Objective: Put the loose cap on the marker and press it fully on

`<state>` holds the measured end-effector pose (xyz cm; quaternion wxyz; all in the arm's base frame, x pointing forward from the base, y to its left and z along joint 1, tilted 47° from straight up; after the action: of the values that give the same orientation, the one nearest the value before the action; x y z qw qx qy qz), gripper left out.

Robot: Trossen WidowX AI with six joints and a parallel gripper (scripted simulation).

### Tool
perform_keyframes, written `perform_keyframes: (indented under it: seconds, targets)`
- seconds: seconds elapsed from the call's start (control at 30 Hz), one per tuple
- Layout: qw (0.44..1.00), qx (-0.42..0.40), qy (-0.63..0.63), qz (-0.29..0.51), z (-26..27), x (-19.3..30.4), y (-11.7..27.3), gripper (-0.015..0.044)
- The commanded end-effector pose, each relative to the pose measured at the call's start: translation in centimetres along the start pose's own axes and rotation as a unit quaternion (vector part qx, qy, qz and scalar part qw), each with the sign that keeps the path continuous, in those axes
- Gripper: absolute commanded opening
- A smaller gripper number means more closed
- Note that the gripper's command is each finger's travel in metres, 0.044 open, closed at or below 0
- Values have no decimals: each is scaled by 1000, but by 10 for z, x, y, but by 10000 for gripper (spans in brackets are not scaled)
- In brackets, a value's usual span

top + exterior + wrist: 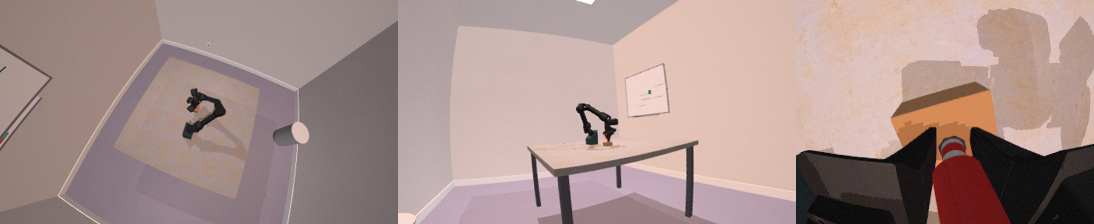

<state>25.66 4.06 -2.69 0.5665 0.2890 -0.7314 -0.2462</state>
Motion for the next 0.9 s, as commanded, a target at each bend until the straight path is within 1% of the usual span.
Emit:
perform_keyframes:
  seconds: [0.0, 0.77, 0.8, 0.87]
  targets:
    - [1000, -6, -3, 2, 2, -1, -7, 0]
    - [1000, -6, -3, 2, 2, -1, -7, 0]
    - [1000, 0, 0, 0, 0, 0, 0, 26]
    - [1000, 0, 0, 0, 0, 0, 0, 79]
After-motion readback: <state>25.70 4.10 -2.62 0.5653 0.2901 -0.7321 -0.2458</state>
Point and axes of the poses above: the point midway between the two fingers, 35 mm back from their tips, its own y axis back along the fingers, its own z axis across the jaws, x = y × z, the point moved 2 cm from there along y, back along the fingers, and after that the axes turned 4 degrees about y, right-handed, at the moved point
